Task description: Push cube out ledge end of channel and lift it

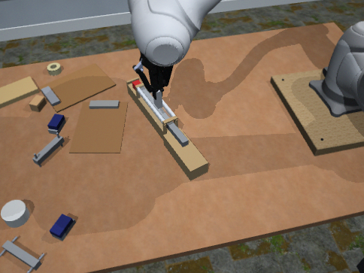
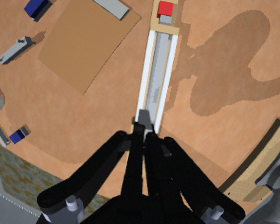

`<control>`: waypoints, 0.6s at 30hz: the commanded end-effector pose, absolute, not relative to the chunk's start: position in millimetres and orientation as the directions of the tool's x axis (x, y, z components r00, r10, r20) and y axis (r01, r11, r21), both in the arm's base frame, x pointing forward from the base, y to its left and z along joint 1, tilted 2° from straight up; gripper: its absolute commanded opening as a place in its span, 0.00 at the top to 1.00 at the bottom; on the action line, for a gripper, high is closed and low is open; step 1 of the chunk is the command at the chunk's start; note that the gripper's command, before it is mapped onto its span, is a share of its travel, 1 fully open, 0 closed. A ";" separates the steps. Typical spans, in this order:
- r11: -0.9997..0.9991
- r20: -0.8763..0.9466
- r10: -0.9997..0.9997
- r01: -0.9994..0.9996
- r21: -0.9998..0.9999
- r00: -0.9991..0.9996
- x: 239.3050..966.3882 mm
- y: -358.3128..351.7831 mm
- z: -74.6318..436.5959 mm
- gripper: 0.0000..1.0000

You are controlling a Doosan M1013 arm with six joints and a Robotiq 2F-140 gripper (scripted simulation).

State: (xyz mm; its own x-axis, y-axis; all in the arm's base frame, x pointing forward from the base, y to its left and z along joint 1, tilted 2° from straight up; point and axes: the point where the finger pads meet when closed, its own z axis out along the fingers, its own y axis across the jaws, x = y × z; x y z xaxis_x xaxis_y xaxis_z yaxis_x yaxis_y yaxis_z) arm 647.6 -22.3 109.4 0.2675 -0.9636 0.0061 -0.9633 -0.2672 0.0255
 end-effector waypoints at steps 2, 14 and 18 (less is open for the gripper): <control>-0.276 0.004 -0.961 -0.961 0.029 0.276 668.1 -108.6 110.0 1.00; -0.275 0.004 -0.961 -0.961 0.029 0.276 690.1 -205.2 110.5 0.75; -0.275 0.004 -0.961 -0.961 0.029 0.276 690.1 -205.2 110.5 0.75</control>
State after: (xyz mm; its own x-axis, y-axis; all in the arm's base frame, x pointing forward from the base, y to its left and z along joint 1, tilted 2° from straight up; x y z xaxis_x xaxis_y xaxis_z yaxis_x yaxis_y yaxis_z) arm 688.1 -202.9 108.9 0.2692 -0.9631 0.0054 -0.9627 -0.2690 0.0278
